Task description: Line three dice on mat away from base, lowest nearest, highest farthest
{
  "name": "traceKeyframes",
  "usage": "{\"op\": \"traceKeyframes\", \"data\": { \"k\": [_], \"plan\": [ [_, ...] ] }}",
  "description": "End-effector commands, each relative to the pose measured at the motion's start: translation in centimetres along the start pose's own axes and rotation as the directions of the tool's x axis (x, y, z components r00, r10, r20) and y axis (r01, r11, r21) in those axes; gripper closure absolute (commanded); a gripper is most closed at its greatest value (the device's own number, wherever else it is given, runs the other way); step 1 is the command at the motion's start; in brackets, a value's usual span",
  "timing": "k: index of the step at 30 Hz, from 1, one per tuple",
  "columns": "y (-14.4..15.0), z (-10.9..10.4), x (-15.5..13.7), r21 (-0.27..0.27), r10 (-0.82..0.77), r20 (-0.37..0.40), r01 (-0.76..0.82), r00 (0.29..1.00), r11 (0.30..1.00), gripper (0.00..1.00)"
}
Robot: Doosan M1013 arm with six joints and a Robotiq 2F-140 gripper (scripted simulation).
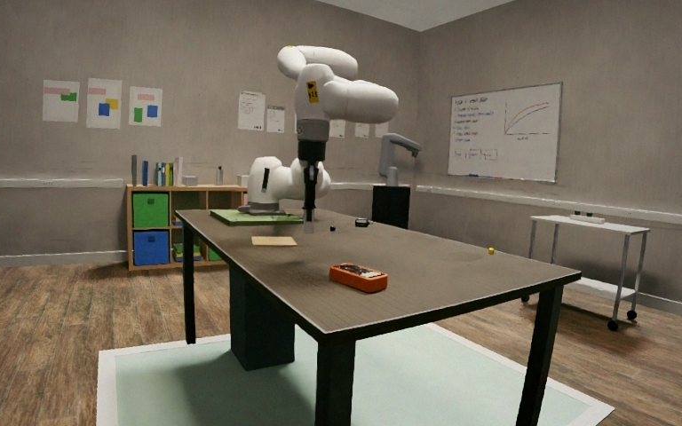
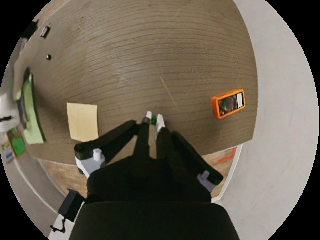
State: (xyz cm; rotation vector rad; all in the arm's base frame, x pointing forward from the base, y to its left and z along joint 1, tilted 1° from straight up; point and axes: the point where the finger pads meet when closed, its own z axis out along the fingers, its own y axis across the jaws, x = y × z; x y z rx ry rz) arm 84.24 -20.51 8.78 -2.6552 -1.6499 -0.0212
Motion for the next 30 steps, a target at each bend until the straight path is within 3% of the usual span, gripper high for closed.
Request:
{"op": "traceKeyframes", "data": {
  "k": [1, 16, 19, 22, 24, 27, 28, 30],
  "plan": [
    [0.0, -2.1, 0.0, -0.001, 0.000, -0.001, 0.000, 1.000, 1.000, 0.84],
    [-0.4, -2.8, -0.3, -0.001, -0.002, -0.001, 0.002, 1.000, 1.000, 0.84],
    [-5.2, -3.6, -2.8, -0.001, -0.028, -0.001, 0.028, 1.000, 1.000, 0.84],
    [-5.2, -3.6, -2.8, -0.001, -0.028, -0.001, 0.028, 1.000, 1.000, 0.84],
    [-10.7, -4.0, -5.3, -0.001, -0.060, -0.001, 0.060, 0.998, 0.998, 0.84],
    [-11.3, -4.1, -5.6, -0.001, -0.060, -0.001, 0.060, 0.998, 0.998, 0.84],
    [-14.8, -4.2, -7.0, -0.001, -0.077, -0.001, 0.077, 0.997, 0.997, 0.84],
    [-14.8, -4.2, -7.0, -0.001, -0.077, -0.001, 0.077, 0.997, 0.997, 0.84]
  ]
}}
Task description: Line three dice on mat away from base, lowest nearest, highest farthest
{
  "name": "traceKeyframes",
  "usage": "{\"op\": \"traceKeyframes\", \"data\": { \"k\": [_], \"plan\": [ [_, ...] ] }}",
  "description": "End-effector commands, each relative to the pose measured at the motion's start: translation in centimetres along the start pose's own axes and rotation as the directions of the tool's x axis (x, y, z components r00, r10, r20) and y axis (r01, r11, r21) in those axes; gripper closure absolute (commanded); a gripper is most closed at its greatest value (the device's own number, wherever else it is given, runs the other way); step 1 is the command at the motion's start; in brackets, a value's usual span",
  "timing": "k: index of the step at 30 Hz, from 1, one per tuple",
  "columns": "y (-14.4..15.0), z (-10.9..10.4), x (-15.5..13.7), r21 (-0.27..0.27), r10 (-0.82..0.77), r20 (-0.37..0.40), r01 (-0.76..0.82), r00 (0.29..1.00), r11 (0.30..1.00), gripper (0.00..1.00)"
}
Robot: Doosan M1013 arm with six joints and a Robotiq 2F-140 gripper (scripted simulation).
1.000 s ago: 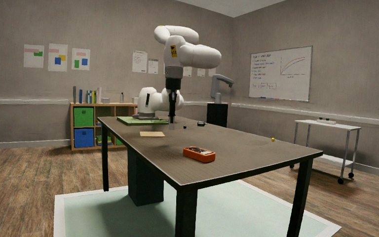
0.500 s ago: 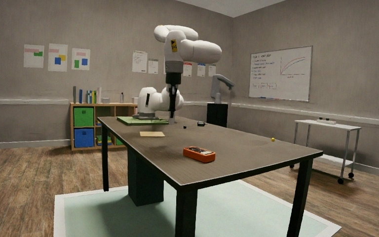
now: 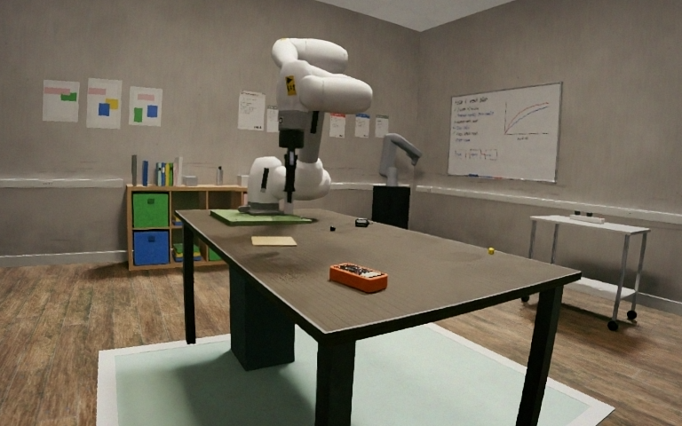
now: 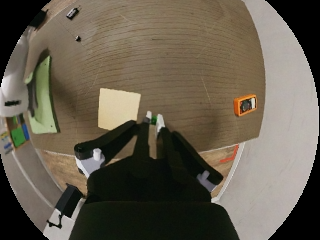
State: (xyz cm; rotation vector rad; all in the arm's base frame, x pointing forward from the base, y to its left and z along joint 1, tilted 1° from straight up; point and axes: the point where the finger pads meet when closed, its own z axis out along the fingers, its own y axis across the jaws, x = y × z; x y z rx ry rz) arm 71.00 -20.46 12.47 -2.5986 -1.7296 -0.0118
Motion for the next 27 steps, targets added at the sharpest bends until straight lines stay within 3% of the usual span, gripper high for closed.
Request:
{"op": "traceKeyframes", "data": {
  "k": [1, 3, 4, 6, 7, 9, 12, 27],
  "plan": [
    [-6.5, -0.3, -2.1, -0.009, -0.031, -0.003, 0.031, 1.000, 0.999, 0.84],
    [-6.5, -0.3, -2.1, -0.009, -0.031, -0.003, 0.031, 1.000, 0.999, 0.84],
    [-9.8, 0.0, -3.0, -0.009, -0.045, -0.003, 0.045, 0.999, 0.999, 0.84],
    [-9.8, 0.0, -3.0, -0.009, -0.045, -0.003, 0.045, 0.999, 0.999, 0.84],
    [-12.5, 0.2, -3.7, -0.009, -0.057, -0.003, 0.057, 0.998, 0.998, 0.84],
    [-12.5, 0.2, -3.7, -0.009, -0.057, -0.003, 0.057, 0.998, 0.998, 0.84],
    [-16.3, 0.7, -4.5, -0.009, -0.073, -0.002, 0.073, 0.997, 0.997, 0.84],
    [-16.4, 0.8, -4.5, -0.009, -0.074, -0.002, 0.074, 0.997, 0.997, 0.84]
  ]
}}
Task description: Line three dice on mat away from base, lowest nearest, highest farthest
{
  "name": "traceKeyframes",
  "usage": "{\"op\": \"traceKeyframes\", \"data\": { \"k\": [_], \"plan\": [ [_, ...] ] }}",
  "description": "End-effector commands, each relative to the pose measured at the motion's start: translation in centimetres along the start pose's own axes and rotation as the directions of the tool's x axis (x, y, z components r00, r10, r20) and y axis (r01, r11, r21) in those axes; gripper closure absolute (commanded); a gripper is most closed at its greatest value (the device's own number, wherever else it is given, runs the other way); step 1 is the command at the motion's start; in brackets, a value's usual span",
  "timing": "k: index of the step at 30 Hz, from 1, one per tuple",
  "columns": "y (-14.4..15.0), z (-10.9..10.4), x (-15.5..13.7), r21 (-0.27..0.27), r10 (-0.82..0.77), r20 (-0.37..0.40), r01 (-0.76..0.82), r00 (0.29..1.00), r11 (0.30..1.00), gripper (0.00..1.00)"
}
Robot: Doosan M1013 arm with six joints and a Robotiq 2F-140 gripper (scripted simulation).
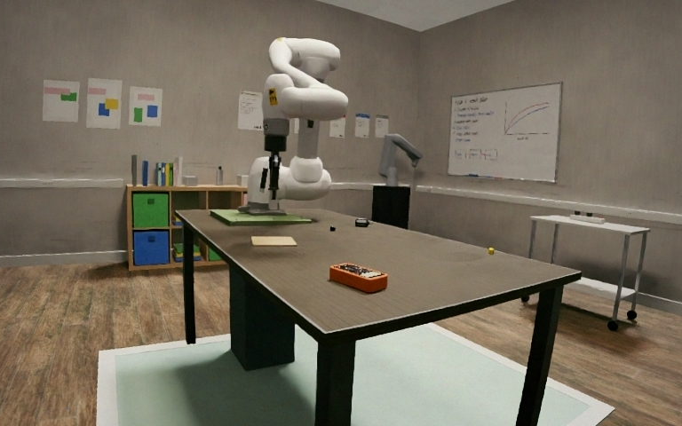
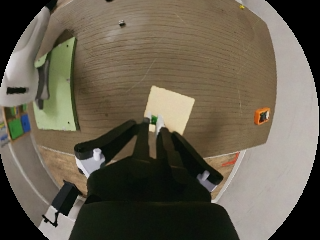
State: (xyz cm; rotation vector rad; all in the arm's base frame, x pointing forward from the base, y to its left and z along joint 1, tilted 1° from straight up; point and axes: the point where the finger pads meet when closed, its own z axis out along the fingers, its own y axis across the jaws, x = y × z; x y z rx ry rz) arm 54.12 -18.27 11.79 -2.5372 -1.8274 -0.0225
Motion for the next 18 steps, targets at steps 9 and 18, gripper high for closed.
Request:
{"op": "traceKeyframes", "data": {
  "k": [9, 18],
  "plan": [
    [0.0, 2.1, 0.0, -0.001, 0.000, 0.000, 0.000, 1.000, 1.000, 0.84],
    [0.0, 5.5, 0.0, -0.001, 0.000, 0.000, 0.000, 1.000, 1.000, 0.84]
  ]
}}
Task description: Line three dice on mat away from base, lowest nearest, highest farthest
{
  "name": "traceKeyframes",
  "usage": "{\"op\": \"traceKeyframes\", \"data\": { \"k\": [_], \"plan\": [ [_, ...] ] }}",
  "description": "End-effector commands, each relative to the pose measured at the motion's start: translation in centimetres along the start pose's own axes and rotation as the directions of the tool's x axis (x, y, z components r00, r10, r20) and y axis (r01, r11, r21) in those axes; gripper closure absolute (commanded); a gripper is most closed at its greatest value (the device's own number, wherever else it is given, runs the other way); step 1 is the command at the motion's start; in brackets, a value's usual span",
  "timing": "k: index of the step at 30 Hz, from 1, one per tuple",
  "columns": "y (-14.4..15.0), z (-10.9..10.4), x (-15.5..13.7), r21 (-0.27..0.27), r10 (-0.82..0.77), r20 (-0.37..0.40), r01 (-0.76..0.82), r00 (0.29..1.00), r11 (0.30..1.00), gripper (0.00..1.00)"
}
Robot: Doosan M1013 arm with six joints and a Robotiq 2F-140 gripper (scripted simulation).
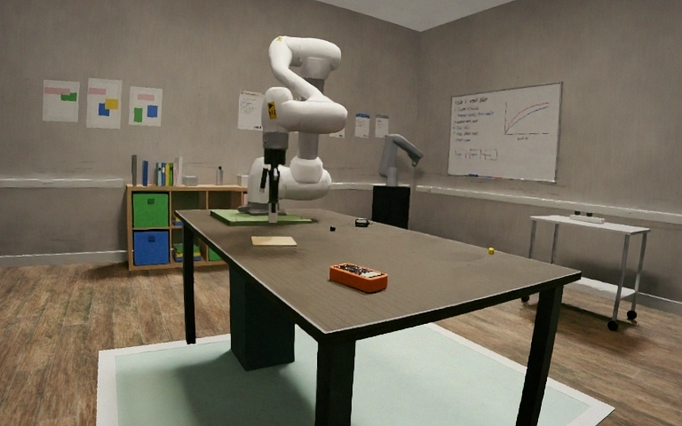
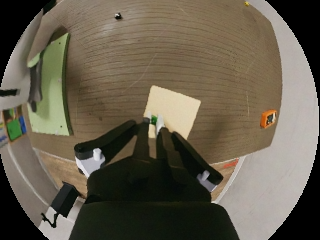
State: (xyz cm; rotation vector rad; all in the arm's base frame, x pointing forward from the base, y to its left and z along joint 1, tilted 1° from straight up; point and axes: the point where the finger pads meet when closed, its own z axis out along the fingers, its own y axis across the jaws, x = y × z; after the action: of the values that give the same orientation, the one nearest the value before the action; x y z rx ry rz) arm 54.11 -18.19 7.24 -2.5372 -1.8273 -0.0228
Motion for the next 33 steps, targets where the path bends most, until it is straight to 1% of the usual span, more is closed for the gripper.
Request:
{"op": "traceKeyframes", "data": {
  "k": [1, 7, 12, 33],
  "plan": [
    [0.1, 1.4, 0.0, -0.001, 0.000, 0.000, 0.000, 1.000, 1.000, 0.84],
    [0.1, 3.8, 0.0, -0.001, 0.000, 0.000, 0.000, 1.000, 1.000, 0.84],
    [0.1, 4.8, 0.0, -0.001, 0.000, 0.000, 0.000, 1.000, 1.000, 0.84],
    [0.1, 5.0, 0.0, -0.001, 0.000, 0.000, 0.000, 1.000, 1.000, 0.84]
  ]
}}
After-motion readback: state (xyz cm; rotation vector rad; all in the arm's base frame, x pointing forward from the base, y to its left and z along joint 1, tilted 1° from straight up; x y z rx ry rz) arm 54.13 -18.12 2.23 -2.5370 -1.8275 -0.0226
